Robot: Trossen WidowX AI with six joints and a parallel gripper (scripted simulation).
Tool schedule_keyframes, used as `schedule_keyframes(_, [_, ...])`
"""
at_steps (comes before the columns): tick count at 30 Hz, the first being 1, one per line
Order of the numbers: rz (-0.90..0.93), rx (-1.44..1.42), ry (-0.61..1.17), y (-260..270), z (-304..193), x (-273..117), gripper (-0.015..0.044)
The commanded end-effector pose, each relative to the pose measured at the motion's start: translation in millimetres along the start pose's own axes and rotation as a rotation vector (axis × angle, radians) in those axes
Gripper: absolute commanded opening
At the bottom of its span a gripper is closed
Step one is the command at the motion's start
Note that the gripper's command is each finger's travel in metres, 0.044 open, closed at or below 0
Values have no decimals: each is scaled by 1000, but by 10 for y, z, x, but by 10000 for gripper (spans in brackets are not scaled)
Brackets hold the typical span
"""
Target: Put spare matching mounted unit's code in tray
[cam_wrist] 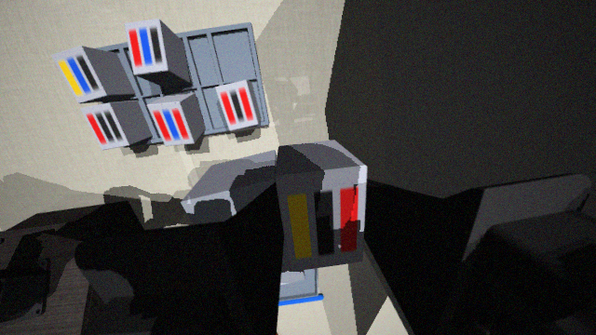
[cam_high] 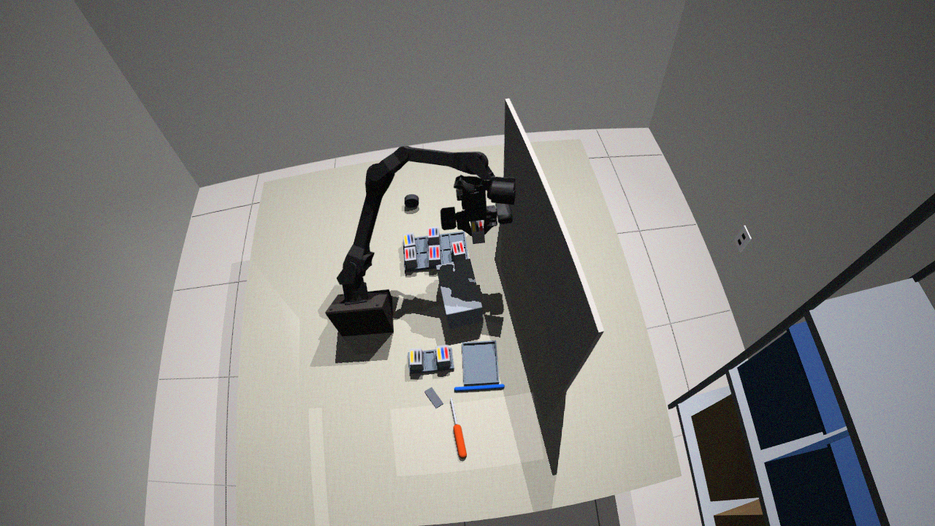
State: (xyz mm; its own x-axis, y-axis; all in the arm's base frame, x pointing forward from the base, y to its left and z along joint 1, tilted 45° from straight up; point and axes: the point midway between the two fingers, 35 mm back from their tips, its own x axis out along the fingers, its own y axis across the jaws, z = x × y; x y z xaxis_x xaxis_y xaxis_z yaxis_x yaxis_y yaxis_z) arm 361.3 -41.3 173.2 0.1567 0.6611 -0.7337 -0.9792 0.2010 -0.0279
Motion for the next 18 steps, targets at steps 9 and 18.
schedule_keyframes(9, [-3, 9, 28, -192, -832, -24, 0])
schedule_keyframes(18, [7, 0, 30, -208, -1510, -23, 0])
